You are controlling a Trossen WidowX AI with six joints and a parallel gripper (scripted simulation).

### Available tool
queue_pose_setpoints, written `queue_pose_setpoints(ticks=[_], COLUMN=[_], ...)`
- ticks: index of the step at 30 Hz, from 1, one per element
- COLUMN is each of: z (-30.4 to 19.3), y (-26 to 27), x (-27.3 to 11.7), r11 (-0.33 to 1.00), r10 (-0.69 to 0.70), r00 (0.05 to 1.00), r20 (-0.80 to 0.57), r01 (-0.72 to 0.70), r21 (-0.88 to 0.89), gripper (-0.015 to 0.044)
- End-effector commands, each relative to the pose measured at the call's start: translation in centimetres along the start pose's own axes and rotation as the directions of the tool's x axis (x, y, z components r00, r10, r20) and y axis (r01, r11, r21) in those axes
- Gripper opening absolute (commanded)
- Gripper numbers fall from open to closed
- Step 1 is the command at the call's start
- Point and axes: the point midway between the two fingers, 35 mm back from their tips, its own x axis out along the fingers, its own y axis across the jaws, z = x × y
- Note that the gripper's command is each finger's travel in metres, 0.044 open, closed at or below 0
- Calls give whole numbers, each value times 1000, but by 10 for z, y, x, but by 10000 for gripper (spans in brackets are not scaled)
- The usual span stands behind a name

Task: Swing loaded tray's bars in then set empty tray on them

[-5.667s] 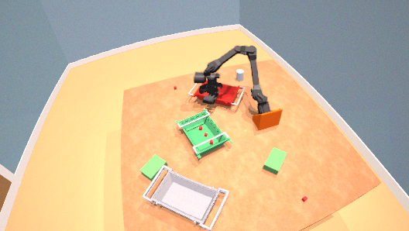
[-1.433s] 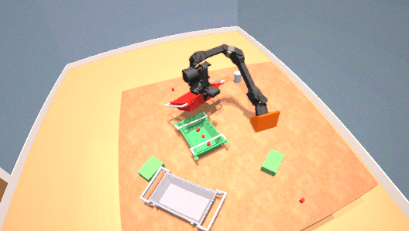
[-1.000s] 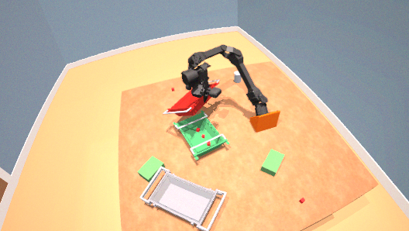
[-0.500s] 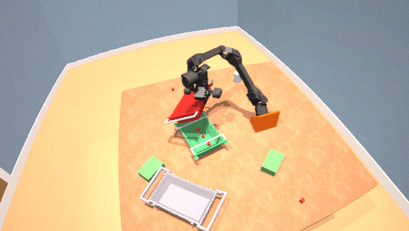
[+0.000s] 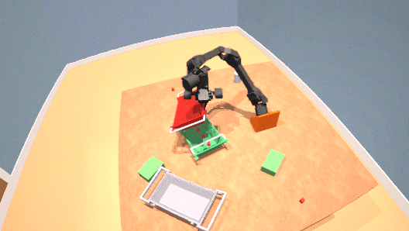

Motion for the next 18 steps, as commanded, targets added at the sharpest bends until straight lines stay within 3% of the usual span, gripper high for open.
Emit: queue_pose_setpoints(ticks=[1, 18], z=[9, 40], y=[-1, 7], x=[-10, -15], r11=[998, 936], r10=[-25, -28], r00=[1000, 999], r20=[18, 19], r01=[26, 33], r21=[-66, -352], gripper=[0, 0])
